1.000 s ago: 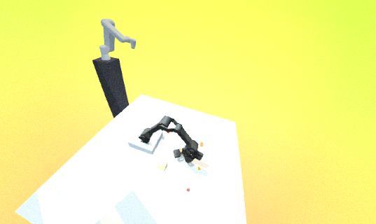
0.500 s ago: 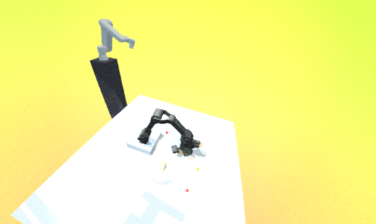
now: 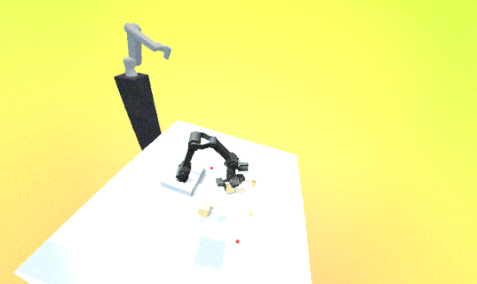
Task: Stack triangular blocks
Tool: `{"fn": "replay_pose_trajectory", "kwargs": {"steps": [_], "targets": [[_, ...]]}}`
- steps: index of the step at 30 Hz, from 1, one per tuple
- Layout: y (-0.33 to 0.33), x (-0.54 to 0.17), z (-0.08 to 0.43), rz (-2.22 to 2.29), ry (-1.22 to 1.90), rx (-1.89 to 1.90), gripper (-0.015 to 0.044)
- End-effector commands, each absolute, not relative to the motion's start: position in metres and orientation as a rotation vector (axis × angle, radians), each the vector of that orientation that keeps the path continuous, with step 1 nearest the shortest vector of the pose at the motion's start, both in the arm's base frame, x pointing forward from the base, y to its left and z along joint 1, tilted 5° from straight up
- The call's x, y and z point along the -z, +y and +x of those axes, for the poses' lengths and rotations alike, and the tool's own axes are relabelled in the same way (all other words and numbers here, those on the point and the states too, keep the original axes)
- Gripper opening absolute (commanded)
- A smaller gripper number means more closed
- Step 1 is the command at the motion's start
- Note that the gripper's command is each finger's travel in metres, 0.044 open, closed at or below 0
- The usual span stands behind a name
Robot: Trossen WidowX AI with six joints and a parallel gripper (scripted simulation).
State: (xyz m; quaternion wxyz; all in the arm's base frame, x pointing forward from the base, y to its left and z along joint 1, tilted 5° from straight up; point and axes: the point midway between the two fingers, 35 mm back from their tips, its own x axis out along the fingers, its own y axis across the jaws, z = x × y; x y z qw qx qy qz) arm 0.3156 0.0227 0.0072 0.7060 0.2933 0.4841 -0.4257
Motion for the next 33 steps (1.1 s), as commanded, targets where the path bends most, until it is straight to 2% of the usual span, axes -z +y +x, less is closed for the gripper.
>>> {"fn": "replay_pose_trajectory", "kwargs": {"steps": [1,21,22,33], "targets": [[0.03,-0.009,0.311,0.599,0.972,0.968,0.0],[0.062,0.0,0.294,0.323,0.515,1.055,0.0],[0.055,-0.001,0.294,0.366,0.598,1.054,0.0026],[0.055,-0.001,0.294,0.366,0.598,1.054,0.0315]]}}
